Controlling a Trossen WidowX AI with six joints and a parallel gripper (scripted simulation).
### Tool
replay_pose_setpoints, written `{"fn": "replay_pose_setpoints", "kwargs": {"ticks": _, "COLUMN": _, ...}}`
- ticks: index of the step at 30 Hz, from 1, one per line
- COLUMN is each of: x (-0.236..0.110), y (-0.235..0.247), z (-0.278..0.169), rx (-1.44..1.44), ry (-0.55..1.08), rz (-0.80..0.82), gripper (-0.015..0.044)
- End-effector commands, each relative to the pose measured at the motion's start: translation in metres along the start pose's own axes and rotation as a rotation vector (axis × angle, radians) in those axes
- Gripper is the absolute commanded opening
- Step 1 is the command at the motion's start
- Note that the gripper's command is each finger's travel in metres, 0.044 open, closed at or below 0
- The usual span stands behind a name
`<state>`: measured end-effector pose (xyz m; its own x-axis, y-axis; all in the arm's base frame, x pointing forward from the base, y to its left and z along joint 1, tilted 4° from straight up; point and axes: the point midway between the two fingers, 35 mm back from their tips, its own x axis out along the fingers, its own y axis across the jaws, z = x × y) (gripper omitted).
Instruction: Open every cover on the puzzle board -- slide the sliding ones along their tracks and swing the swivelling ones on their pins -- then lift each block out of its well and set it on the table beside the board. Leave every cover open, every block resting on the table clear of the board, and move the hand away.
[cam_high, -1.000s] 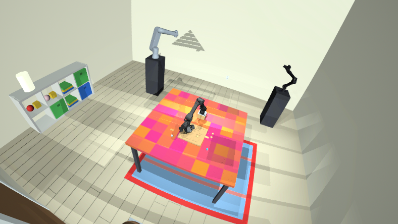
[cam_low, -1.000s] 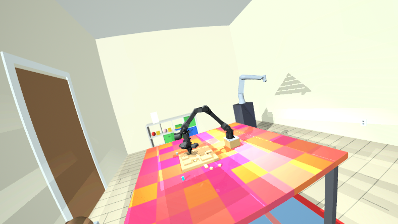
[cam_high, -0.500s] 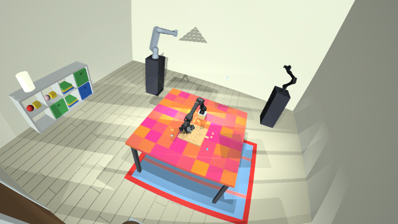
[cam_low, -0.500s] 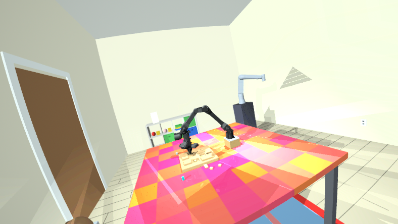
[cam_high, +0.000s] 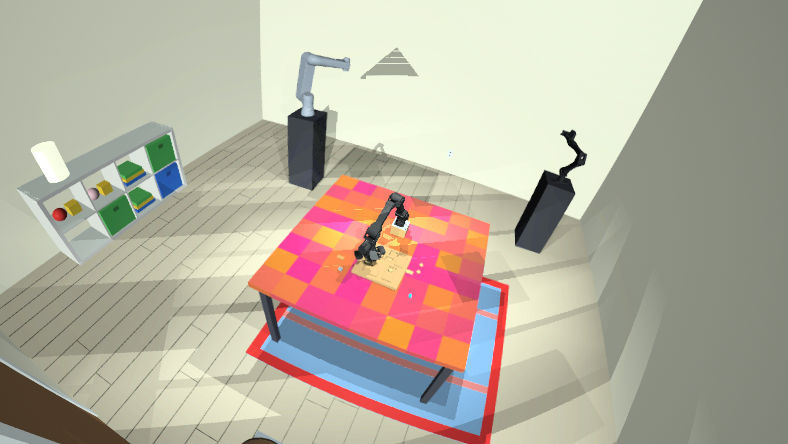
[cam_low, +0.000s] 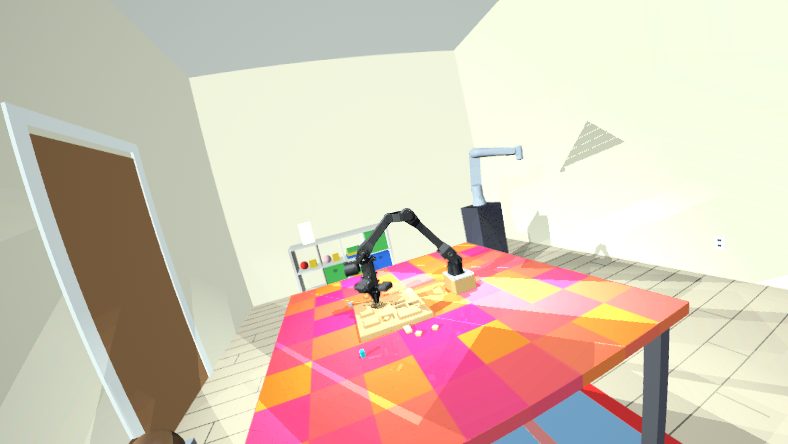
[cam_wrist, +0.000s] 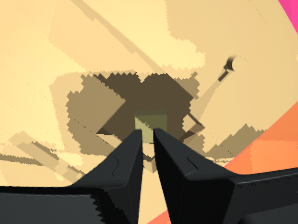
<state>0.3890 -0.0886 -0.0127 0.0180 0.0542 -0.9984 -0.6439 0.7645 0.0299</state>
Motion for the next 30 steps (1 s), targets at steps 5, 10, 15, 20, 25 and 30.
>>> {"fn": "replay_pose_setpoints", "kwargs": {"ticks": 5, "x": -0.043, "y": -0.003, "z": 0.0, "rx": 0.001, "ry": 0.002, "rz": -0.005, "gripper": 0.0144}}
{"fn": "replay_pose_setpoints", "kwargs": {"ticks": 10, "x": -0.054, "y": -0.002, "z": 0.0, "rx": 0.001, "ry": 0.002, "rz": -0.006, "gripper": 0.0144}}
{"fn": "replay_pose_setpoints", "kwargs": {"ticks": 15, "x": -0.045, "y": -0.003, "z": 0.0, "rx": 0.001, "ry": 0.002, "rz": -0.006, "gripper": 0.0144}}
{"fn": "replay_pose_setpoints", "kwargs": {"ticks": 20, "x": -0.029, "y": -0.003, "z": 0.0, "rx": 0.001, "ry": 0.002, "rz": -0.006, "gripper": 0.0144}}
{"fn": "replay_pose_setpoints", "kwargs": {"ticks": 25, "x": -0.018, "y": -0.002, "z": 0.0, "rx": 0.001, "ry": 0.002, "rz": -0.006, "gripper": 0.0144}}
{"fn": "replay_pose_setpoints", "kwargs": {"ticks": 30, "x": -0.018, "y": -0.002, "z": 0.0, "rx": 0.001, "ry": 0.002, "rz": -0.006, "gripper": 0.0144}}
